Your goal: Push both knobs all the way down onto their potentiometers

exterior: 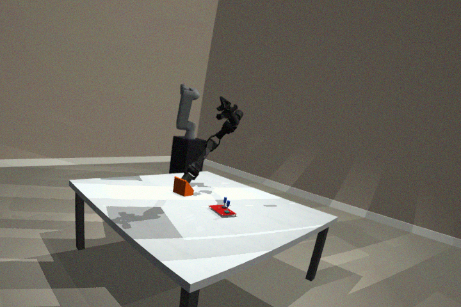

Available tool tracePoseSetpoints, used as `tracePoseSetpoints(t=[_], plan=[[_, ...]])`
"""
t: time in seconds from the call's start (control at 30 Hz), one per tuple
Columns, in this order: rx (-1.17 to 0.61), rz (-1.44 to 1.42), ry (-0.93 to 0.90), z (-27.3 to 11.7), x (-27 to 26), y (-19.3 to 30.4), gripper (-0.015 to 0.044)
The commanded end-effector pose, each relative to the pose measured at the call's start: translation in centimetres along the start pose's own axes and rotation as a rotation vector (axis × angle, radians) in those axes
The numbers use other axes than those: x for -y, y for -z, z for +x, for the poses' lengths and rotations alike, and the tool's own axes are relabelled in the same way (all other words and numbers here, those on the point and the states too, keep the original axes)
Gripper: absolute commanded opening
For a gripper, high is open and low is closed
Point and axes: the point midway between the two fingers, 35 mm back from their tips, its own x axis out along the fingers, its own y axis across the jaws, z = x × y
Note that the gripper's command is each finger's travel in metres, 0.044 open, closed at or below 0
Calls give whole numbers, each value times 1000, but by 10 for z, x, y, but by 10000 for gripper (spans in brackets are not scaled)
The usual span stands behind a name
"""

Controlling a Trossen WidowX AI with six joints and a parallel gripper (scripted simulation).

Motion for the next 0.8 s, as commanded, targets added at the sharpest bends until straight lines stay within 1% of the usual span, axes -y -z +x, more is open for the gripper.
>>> tracePoseSetpoints(t=[0.0, 0.33, 0.77], plan=[[-14, -106, 62, 0, 19, -3, 0], [-52, -406, 227, -5, 69, -15, 0], [-130, -783, 454, -22, 132, -41, 0]])
